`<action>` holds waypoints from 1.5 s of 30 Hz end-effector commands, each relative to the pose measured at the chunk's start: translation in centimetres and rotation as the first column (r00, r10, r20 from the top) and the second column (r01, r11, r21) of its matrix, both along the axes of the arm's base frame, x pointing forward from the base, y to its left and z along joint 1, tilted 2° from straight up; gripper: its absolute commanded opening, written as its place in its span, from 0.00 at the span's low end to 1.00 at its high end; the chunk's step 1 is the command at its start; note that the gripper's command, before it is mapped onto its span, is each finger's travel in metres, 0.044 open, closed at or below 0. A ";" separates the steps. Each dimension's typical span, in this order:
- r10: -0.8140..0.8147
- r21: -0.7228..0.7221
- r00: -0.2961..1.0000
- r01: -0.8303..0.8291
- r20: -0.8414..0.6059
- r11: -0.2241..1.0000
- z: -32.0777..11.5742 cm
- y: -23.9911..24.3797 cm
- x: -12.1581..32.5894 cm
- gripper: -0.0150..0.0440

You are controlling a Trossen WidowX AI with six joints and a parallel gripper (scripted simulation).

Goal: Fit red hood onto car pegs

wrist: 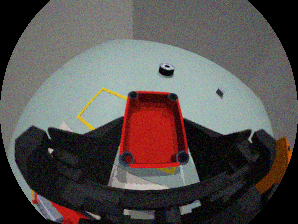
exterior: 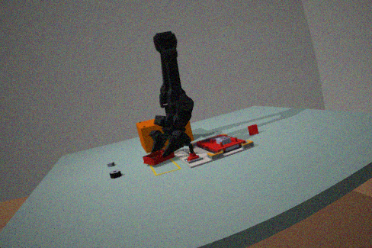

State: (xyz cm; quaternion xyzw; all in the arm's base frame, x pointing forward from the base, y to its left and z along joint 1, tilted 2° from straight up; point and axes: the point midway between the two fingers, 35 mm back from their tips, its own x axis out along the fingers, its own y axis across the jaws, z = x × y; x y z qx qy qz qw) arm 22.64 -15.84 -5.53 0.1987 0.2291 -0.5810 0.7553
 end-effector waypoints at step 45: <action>0.121 -0.039 0.979 -0.129 -0.165 0.991 6.0 -0.1 -0.3 0.25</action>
